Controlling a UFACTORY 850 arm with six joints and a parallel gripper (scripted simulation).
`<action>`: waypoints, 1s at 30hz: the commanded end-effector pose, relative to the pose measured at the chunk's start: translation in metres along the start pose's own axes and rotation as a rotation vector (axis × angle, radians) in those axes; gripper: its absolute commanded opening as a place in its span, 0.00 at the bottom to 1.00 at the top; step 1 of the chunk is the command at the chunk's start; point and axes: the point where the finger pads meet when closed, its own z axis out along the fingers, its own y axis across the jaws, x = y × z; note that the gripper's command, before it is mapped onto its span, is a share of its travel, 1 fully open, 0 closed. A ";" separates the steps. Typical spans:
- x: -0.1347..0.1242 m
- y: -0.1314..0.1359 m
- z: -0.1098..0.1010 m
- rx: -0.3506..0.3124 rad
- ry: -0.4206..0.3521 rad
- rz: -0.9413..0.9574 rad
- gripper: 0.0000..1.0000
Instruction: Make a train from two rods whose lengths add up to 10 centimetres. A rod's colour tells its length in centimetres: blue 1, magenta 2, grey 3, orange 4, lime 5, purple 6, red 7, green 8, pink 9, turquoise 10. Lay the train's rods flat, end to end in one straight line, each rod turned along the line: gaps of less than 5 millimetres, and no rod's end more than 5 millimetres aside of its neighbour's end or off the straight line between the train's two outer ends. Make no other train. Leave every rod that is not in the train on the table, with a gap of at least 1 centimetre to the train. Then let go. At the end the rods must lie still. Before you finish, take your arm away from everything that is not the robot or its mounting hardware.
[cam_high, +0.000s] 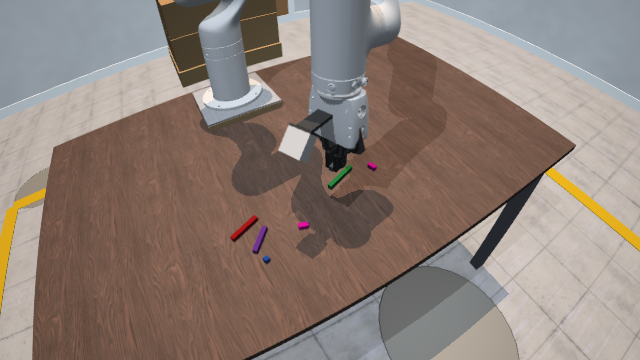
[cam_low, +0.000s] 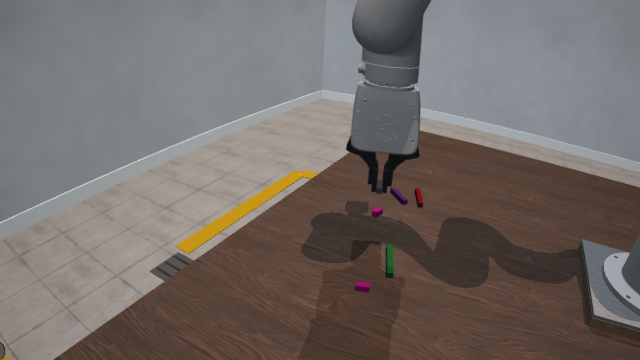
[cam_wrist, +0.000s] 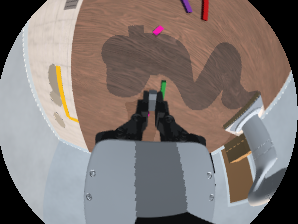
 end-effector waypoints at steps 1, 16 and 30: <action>-0.006 -0.009 -0.001 0.005 -0.022 -0.166 0.04; -0.021 -0.028 -0.001 0.010 -0.021 -0.567 0.04; -0.021 -0.028 -0.001 0.010 -0.021 -0.567 0.04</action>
